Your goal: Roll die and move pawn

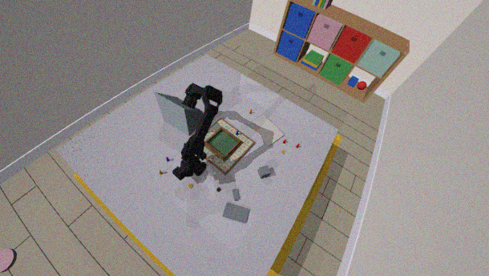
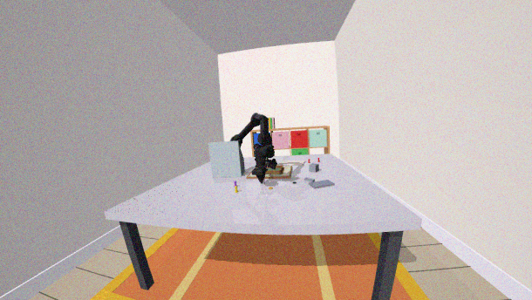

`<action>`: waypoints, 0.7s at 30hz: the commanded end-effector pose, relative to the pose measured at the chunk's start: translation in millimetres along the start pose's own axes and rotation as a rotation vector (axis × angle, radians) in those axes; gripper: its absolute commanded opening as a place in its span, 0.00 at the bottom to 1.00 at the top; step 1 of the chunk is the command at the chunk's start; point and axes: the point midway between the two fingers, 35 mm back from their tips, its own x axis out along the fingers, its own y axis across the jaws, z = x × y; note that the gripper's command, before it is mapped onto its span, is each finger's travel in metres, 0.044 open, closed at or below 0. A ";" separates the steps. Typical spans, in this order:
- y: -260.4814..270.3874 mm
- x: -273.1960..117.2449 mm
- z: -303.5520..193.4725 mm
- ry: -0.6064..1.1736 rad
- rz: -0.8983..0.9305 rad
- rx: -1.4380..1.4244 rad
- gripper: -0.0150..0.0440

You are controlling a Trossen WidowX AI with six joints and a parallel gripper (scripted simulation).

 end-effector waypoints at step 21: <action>8.7 -120.2 -7.6 0.002 0.001 0.007 0.25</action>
